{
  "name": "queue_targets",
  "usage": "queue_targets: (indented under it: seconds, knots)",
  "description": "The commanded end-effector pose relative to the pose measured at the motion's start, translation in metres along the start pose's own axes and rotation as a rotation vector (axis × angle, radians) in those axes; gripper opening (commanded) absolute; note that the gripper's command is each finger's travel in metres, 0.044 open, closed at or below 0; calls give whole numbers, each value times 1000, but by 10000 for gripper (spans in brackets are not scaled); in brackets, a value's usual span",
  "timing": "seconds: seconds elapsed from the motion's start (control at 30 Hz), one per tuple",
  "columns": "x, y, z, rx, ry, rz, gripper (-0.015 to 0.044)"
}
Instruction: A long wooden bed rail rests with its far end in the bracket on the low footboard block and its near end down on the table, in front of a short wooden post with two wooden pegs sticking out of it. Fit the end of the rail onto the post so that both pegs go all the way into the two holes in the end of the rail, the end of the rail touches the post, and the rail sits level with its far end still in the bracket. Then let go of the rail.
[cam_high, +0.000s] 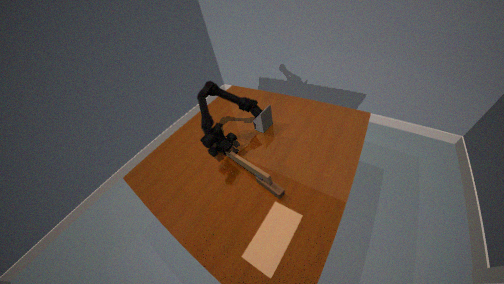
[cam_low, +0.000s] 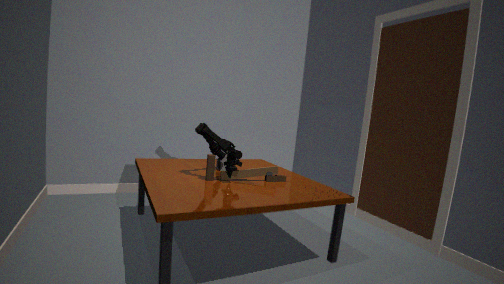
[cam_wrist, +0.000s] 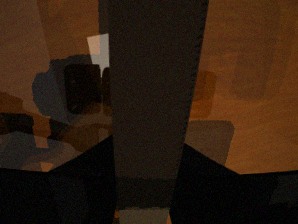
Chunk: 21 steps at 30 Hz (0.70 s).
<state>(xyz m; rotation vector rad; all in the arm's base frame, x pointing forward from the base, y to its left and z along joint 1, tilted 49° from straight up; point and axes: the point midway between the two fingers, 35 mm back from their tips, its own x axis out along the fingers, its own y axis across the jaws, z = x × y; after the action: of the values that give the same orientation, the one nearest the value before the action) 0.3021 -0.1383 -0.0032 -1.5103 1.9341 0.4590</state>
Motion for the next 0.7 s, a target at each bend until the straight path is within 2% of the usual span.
queue_targets:
  seconds: [0.0,0.67]
  knots:
    - [1,1,0,-2,5,1,0]
    - [-9,0,0,-1,5,1,0]
